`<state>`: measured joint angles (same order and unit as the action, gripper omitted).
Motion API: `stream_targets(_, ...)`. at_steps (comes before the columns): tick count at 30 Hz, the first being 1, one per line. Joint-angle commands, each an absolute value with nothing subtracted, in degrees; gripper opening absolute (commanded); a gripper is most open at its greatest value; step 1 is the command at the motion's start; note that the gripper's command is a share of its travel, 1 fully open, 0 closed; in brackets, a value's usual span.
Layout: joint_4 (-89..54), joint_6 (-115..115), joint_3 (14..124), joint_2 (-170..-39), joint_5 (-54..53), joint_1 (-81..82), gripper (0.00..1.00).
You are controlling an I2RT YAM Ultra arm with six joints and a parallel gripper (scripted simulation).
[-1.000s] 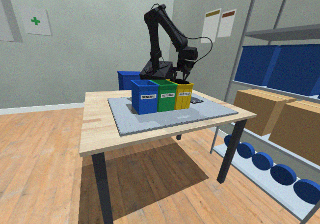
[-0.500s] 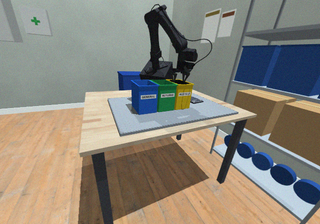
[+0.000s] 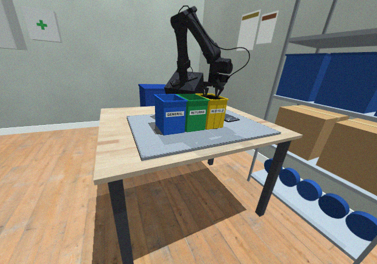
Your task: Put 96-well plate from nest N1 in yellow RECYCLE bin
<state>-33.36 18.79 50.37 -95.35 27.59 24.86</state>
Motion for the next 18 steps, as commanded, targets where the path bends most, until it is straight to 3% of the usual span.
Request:
stream_targets(1,-33.2,18.7,50.5,-94.7,27.6,25.1,0.0)
stream_targets(12,-33.2,18.6,50.4,-94.6,27.6,25.0,0.0)
stream_targets(13,-33.2,18.6,50.4,-94.6,27.6,25.0,0.99)
stream_targets(18,-33.2,18.6,50.4,-94.6,27.6,25.0,0.99)
